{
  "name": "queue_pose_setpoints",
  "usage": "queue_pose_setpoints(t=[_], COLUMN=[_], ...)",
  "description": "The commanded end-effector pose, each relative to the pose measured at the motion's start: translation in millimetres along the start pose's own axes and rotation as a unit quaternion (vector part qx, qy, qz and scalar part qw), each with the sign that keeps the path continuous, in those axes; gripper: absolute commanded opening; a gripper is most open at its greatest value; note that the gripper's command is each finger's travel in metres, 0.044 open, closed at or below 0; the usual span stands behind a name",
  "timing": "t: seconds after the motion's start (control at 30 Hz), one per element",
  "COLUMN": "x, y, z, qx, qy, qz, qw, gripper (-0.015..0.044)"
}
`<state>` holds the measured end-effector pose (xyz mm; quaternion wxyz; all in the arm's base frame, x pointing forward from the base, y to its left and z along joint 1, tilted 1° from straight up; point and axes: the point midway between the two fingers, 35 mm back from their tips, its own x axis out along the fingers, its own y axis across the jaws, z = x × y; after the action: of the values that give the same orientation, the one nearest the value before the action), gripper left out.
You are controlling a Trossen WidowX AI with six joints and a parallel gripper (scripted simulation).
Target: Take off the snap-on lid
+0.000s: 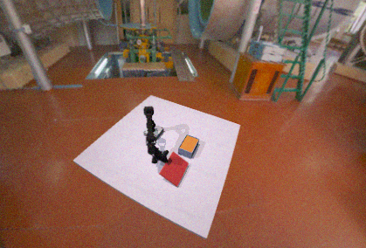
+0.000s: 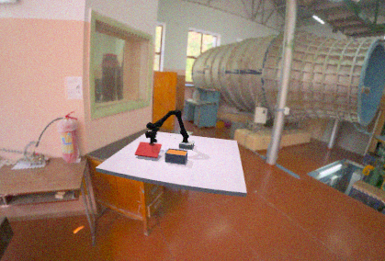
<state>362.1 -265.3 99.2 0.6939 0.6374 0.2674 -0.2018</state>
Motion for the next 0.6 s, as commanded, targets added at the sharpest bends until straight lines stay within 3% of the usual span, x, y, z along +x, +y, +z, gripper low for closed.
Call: queue_pose_setpoints(t=[0.0,0.57], x=[2,11], y=[0,-11], z=[0,0], qx=[-0.004,-0.004], qy=[0.001,0.001], qz=[0.005,0.005], qw=[1.0,1.0], gripper=[0.0,0.0])
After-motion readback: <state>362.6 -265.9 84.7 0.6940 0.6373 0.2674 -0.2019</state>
